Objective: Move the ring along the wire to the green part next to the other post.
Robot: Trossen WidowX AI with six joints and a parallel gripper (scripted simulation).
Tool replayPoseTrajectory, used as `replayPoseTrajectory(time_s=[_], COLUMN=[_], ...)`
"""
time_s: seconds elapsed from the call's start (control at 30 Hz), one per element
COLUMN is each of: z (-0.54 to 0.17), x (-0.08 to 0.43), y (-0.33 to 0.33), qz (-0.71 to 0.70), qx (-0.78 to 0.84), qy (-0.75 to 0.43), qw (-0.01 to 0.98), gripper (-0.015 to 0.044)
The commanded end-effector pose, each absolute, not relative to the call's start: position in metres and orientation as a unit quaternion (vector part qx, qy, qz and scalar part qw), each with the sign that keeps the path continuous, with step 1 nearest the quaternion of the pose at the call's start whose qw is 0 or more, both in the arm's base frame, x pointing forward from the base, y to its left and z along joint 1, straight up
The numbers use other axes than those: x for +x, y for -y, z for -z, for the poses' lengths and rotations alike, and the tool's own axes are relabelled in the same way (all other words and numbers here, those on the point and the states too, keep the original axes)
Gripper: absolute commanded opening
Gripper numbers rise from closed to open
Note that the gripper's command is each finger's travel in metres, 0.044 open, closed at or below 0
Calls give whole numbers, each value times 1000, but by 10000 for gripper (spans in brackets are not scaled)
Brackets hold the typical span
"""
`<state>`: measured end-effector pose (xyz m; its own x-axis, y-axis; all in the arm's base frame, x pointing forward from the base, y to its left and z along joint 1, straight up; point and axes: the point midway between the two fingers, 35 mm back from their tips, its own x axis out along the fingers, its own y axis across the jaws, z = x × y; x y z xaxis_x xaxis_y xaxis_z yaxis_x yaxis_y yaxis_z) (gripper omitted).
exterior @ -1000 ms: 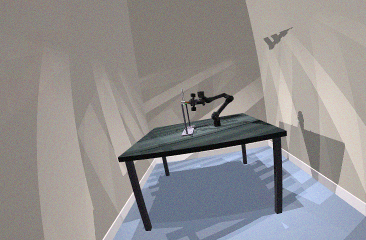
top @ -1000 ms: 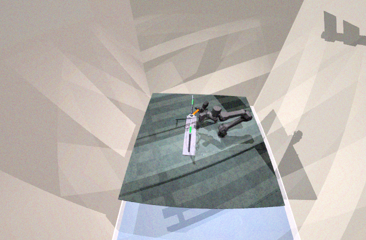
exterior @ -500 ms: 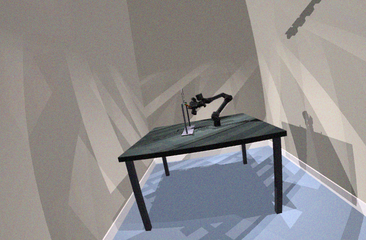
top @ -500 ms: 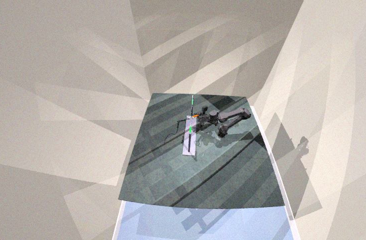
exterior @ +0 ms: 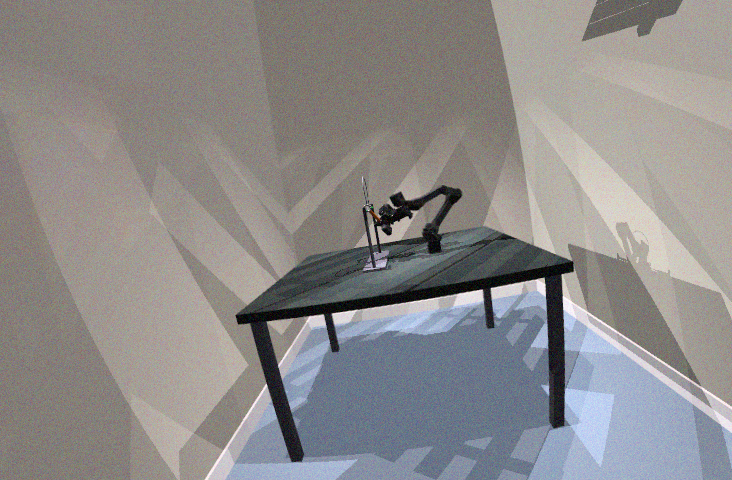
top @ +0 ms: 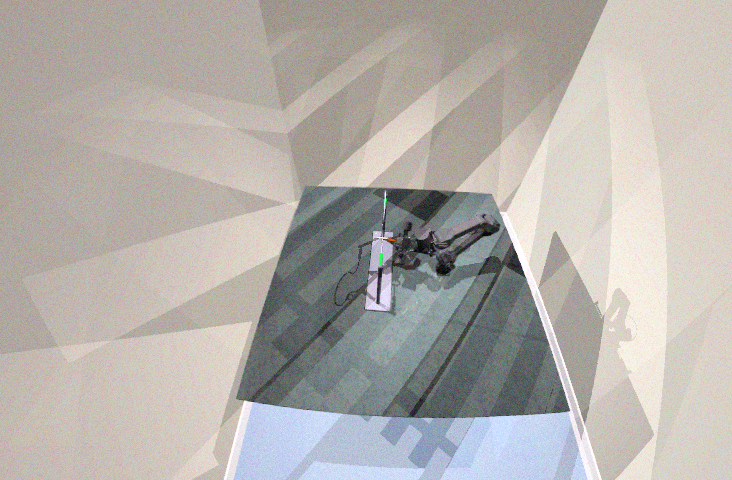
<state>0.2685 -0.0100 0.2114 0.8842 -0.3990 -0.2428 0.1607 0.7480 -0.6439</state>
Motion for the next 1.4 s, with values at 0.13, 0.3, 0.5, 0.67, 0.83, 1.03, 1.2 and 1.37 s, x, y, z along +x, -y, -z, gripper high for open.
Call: replayPoseTrajectory(time_s=[0.13,0.3,0.5,0.67,0.83,1.03,1.2,1.37], z=[-194,-187,-182,-179,-178,-178,-178,-178], x=[270,271,272,272,273,273,273,274], y=[-15,-31,-49,-64,-76,-89,-96,-102], qz=[130,118,106,96,89,83,80,79], qx=[-233,-180,-122,-78,-47,-21,-11,-5], qy=[-193,-198,-203,-206,-207,-209,-209,-209], qw=[944,956,966,971,973,974,975,975], gripper=[-150,-150,-150,-150,-150,-150,-150,-150])
